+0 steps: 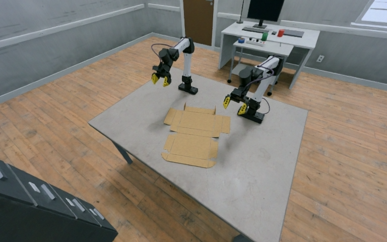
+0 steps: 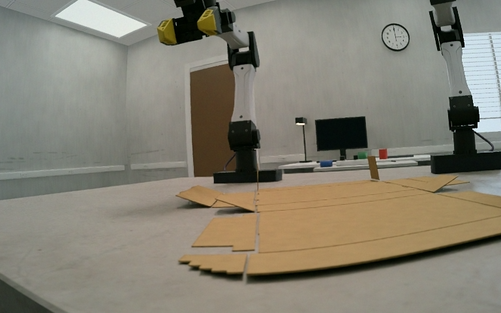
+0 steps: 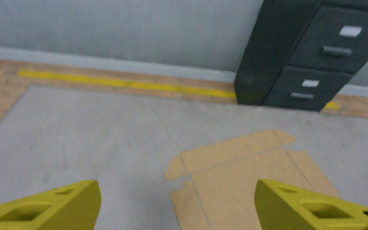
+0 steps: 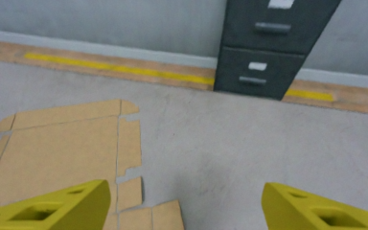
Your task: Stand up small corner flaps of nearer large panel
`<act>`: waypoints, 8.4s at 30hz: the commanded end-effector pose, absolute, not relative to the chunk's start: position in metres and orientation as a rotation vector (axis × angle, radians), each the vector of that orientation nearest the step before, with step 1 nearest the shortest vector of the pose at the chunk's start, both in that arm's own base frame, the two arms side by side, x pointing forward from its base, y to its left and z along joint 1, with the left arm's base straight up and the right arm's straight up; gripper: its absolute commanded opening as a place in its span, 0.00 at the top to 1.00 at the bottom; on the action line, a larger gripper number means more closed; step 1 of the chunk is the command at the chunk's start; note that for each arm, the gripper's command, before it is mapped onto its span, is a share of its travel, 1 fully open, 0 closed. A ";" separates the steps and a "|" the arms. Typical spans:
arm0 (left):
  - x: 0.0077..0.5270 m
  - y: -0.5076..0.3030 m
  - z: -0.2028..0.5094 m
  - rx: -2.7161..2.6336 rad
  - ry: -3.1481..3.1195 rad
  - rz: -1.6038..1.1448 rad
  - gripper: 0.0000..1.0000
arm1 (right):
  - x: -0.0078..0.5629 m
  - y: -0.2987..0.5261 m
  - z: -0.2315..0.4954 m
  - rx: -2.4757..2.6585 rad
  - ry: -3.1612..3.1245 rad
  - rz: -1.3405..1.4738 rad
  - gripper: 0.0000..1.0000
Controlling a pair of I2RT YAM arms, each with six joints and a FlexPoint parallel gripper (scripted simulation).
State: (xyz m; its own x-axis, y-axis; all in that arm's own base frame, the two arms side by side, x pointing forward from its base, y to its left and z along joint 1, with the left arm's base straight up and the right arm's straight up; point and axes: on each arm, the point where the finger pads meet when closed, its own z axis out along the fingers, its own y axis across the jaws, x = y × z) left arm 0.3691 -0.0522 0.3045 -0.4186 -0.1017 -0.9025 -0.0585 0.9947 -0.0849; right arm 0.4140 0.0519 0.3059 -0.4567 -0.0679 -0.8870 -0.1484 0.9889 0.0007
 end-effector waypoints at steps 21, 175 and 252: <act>0.343 -0.104 0.146 -0.563 2.795 -0.084 0.23 | 0.453 0.127 0.159 -0.484 2.832 0.223 0.23; 0.321 -0.145 -0.031 -0.530 2.871 0.275 0.23 | 0.497 0.192 0.028 -0.437 2.784 0.232 0.23; 0.321 -0.145 -0.031 -0.530 2.871 0.274 0.23 | 0.470 0.247 0.066 -0.426 2.806 0.229 0.36</act>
